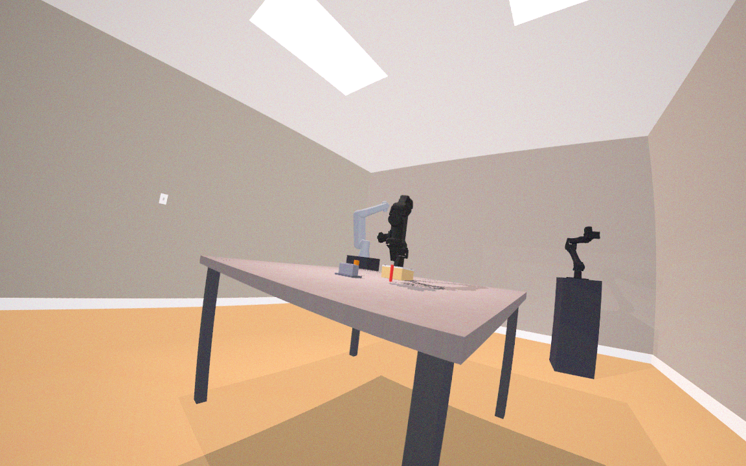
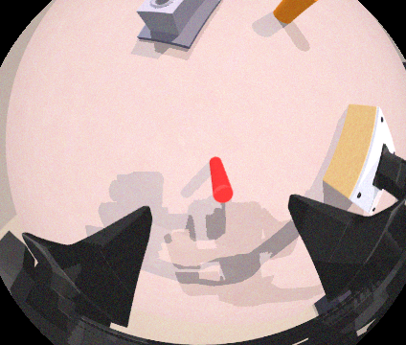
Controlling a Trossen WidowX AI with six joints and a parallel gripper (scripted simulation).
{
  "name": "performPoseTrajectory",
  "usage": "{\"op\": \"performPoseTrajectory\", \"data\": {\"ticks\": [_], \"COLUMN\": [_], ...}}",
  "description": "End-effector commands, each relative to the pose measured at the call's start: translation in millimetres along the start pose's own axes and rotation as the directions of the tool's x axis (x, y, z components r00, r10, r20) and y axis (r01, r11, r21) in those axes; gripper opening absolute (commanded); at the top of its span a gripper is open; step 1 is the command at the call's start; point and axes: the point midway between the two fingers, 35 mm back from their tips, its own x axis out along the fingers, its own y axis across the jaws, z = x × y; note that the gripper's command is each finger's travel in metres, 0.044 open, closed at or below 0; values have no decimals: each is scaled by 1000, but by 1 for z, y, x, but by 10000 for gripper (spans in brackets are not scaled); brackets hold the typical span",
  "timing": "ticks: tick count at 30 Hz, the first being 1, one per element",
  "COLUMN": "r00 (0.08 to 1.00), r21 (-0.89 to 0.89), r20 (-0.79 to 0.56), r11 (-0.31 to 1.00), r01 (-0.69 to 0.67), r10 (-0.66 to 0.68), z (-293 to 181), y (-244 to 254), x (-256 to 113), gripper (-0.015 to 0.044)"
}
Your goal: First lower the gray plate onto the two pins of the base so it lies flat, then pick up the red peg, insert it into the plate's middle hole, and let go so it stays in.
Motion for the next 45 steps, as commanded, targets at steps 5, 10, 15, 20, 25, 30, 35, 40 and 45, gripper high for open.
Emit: {"op": "performPoseTrajectory", "data": {"ticks": [5, 10, 15, 20, 25, 30, 35, 40, 45], "r00": [1000, 1000, 1000, 1000, 1000, 1000, 1000, 1000, 1000], "r21": [2, 2, 2, 2, 2, 2, 2, 2, 2], "r20": [-5, -5, -5, -5, -5, -5, -5, -5, -5], "r11": [1000, 1000, 1000, 1000, 1000, 1000, 1000, 1000, 1000], "r01": [8, 8, 8, 8, 8, 8, 9, 9, 9], "r10": [-8, -8, -8, -8, -8, -8, -9, -9, -9], "z": [0, 0, 0, 0, 0, 0, 0, 0, 0], "y": [-1, -1, -1, -1, -2, -2, -3, -3, -3], "x": [13, 22, 30, 38, 46, 54, 58, 58, 58], "gripper": [440, 440, 440, 440, 440, 440, 414, 282, 151]}}
